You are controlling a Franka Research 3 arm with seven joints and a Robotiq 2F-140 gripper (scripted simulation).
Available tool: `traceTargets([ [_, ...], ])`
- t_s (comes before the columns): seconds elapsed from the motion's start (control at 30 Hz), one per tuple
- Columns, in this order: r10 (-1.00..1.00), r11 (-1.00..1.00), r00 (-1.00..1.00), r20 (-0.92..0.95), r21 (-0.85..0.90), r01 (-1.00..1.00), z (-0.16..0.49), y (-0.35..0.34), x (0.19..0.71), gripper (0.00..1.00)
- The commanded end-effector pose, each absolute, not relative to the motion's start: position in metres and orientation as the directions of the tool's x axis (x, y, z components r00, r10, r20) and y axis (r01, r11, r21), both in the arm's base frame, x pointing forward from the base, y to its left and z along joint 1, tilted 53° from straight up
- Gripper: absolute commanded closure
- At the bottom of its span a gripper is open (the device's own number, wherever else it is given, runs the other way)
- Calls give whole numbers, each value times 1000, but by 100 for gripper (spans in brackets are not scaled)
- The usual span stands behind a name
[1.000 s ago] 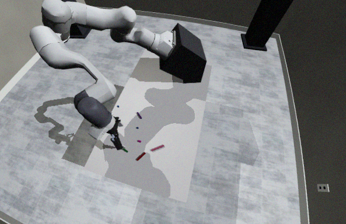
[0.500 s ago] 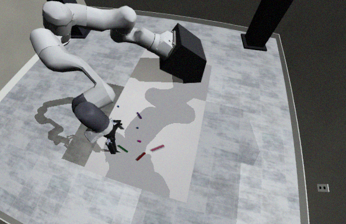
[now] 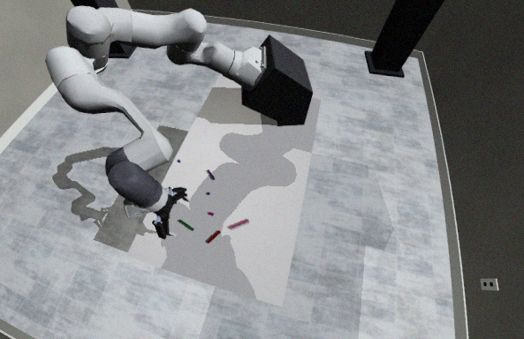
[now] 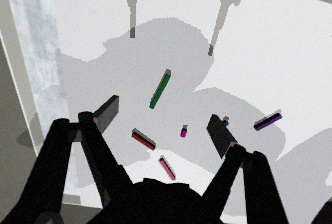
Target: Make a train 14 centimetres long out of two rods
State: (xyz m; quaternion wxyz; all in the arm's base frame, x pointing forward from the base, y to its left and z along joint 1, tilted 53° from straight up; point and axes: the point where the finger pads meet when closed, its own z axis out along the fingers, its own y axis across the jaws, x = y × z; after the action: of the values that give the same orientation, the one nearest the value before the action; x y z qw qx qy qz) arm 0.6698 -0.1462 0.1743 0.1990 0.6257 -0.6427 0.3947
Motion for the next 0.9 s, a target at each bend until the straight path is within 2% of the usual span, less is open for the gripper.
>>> traceTargets([
  [0.0,-648,-7,-268,713,-357,-934,174,-147,670,0],
  [0.3,-643,88,-403,651,-460,-883,177,-147,683,0],
  [0.33,-643,88,-403,651,-460,-883,177,-147,683,77],
  [0.87,-643,88,-403,651,-460,-883,177,-147,683,77],
])
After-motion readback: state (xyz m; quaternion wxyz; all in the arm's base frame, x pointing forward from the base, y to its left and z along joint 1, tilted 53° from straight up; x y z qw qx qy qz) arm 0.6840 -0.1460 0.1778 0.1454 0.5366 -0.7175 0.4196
